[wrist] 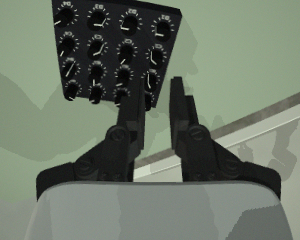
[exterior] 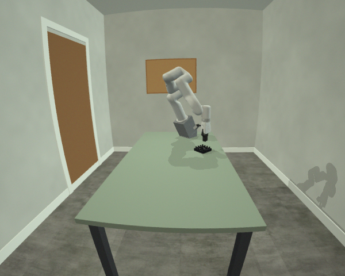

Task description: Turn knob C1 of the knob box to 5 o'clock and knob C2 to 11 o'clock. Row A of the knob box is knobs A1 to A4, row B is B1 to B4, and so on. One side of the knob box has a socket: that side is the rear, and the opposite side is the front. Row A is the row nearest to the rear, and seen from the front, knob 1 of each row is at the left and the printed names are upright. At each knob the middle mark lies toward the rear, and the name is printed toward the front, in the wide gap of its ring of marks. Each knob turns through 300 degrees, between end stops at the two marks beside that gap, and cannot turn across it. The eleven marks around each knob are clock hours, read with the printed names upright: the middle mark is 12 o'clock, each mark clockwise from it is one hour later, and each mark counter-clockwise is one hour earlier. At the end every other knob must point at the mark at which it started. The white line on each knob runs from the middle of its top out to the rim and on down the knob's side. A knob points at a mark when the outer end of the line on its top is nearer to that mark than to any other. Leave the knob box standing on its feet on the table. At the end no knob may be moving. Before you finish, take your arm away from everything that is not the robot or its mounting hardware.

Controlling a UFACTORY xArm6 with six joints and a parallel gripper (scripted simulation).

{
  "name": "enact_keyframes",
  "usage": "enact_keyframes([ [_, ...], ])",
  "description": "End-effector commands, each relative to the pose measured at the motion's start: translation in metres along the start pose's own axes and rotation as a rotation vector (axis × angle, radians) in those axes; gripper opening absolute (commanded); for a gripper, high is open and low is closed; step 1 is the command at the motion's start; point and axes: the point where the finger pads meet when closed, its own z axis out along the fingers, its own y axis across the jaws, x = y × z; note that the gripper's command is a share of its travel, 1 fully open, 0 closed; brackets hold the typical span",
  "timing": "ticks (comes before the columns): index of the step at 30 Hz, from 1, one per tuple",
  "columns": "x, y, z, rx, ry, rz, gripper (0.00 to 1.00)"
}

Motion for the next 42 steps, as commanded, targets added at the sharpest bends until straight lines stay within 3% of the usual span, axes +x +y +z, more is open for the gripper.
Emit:
enact_keyframes([
  [1,-0.001,0.0,0.002,0.001,-0.003,0.0,0.19],
  [24,-0.002,-0.001,0.028,0.001,-0.003,0.0,0.19],
  [42,-0.002,-0.001,0.034,0.001,-0.003,0.0,0.19],
])
